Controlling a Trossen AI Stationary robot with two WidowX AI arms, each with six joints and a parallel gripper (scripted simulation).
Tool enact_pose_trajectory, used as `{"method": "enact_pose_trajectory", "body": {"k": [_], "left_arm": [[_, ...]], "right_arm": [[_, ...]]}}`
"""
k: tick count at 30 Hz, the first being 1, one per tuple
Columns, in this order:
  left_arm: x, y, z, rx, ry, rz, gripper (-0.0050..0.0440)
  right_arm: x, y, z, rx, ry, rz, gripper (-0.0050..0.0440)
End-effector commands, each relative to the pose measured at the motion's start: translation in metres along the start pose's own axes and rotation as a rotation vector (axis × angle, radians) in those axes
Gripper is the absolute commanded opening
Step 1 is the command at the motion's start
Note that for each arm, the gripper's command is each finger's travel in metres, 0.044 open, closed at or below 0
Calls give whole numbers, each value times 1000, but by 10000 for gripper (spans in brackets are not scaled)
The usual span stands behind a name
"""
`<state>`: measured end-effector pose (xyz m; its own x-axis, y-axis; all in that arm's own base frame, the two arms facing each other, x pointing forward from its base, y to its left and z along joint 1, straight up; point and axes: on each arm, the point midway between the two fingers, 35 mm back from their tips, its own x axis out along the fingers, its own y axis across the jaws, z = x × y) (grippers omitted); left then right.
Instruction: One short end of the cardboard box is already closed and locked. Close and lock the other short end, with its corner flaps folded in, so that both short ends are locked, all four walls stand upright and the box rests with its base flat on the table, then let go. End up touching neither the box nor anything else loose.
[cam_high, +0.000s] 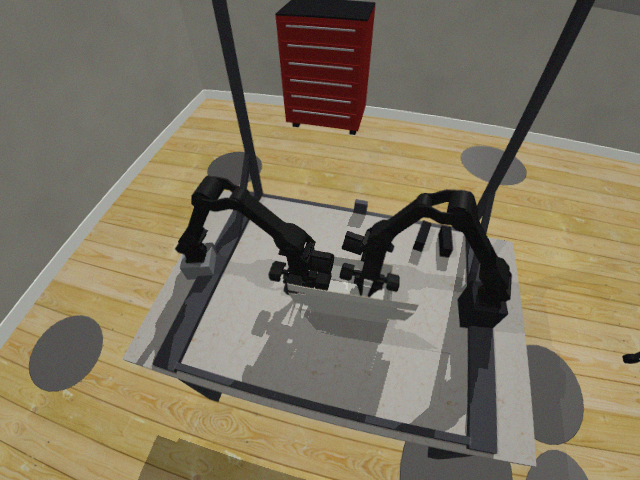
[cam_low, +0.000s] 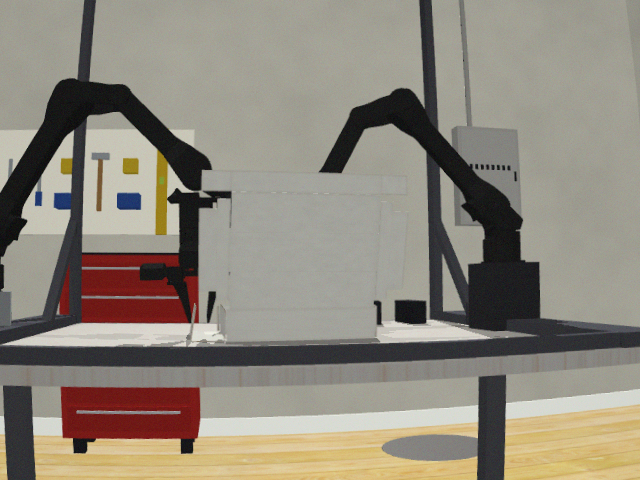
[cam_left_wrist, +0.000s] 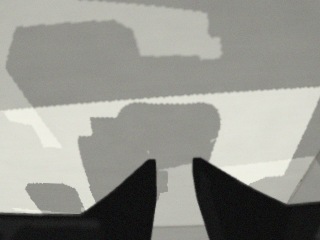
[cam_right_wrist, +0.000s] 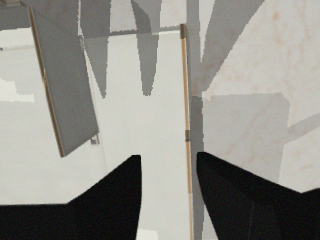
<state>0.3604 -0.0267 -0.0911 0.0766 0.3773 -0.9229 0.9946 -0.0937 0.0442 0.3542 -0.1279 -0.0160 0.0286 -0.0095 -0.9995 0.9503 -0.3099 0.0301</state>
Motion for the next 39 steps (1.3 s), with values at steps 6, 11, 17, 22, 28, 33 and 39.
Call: {"method": "enact_pose_trajectory", "body": {"k": [6, 11, 17, 22, 28, 33, 39], "left_arm": [[14, 0, 8, -7, -27, -9, 97], [14, 0, 8, -7, -27, -9, 97], [14, 0, 8, -7, -27, -10, 97], [14, 0, 8, -7, -27, -10, 97], [14, 0, 8, -7, -27, -10, 97], [14, 0, 8, -7, -27, -10, 97], [14, 0, 8, -7, -27, -10, 97]], "right_arm": [[15, -1, -1, -5, 4, 1, 3], [15, -1, -1, -5, 4, 1, 3], [14, -3, -1, -2, 4, -8, 3], [14, -3, -1, -2, 4, -8, 3], [8, -6, 0, -2, 4, -8, 3], [4, -7, 0, 0, 4, -10, 3], [-1, -7, -1, 0, 4, -10, 3]]}}
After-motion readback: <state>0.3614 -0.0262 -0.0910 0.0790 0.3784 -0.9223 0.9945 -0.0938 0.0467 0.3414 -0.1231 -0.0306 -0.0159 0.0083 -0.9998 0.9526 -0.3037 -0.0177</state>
